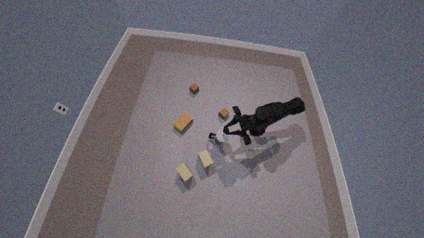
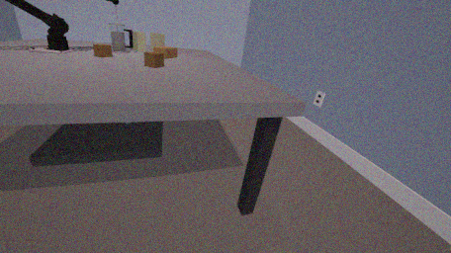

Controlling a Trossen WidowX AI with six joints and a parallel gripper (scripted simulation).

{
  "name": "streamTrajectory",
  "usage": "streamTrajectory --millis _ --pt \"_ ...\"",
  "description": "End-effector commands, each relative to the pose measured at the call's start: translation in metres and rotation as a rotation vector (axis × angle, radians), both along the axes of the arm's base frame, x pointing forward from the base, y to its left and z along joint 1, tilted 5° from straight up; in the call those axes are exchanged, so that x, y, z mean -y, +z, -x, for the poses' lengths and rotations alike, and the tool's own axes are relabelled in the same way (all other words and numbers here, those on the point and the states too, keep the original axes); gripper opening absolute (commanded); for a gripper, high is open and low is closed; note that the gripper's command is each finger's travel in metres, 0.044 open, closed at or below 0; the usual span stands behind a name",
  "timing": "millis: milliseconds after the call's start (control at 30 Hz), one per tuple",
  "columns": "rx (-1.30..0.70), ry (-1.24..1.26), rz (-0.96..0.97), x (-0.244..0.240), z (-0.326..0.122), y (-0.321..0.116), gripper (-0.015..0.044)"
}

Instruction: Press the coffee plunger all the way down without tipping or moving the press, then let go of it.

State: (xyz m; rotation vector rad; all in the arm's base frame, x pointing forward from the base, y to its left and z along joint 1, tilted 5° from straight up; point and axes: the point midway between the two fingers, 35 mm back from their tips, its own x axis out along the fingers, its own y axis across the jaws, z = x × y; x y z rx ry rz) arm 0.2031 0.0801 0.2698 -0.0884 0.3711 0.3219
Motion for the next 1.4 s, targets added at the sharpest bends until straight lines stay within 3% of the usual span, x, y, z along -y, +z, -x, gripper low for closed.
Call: streamTrajectory --millis 0,967,1367 --pt "-0.056 0.001 0.028 -0.001 -0.003 -0.027 0.0126" --pt "-0.055 0.001 0.029 -0.001 -0.011 -0.072 0.0126" --pt "-0.055 0.001 0.028 -0.002 -0.016 -0.072 0.0126"
